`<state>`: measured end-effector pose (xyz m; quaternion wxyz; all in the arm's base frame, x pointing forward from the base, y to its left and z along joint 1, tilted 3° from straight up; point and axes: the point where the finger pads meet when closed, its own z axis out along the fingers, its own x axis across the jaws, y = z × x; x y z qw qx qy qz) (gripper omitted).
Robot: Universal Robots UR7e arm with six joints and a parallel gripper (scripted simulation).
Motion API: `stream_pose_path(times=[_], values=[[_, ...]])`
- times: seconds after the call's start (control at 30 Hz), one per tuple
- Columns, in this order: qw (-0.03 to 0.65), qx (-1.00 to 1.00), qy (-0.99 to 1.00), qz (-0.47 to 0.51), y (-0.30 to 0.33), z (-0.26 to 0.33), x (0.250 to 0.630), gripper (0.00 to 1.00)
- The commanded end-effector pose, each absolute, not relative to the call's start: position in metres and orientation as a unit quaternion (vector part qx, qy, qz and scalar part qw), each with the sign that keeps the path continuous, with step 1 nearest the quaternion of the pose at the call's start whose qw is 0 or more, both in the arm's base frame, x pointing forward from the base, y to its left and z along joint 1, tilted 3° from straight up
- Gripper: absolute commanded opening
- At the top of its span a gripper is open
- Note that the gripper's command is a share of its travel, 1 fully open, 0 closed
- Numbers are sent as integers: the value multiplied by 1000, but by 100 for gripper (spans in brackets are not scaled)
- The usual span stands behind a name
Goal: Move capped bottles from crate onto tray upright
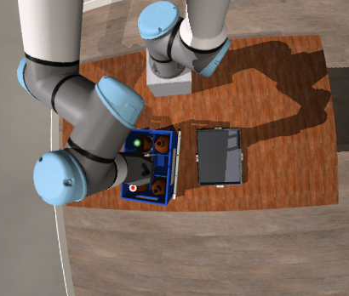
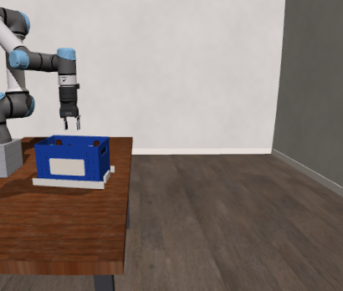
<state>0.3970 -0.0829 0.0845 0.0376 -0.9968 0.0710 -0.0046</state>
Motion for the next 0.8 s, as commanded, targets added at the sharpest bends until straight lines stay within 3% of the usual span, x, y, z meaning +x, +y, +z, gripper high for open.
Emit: stream_pose_path(times=[0.0, 0.77], values=[[32, -996, 79, -2, -101, 84, 397, 100], [28, -996, 85, 0, -154, 81, 396, 100]])
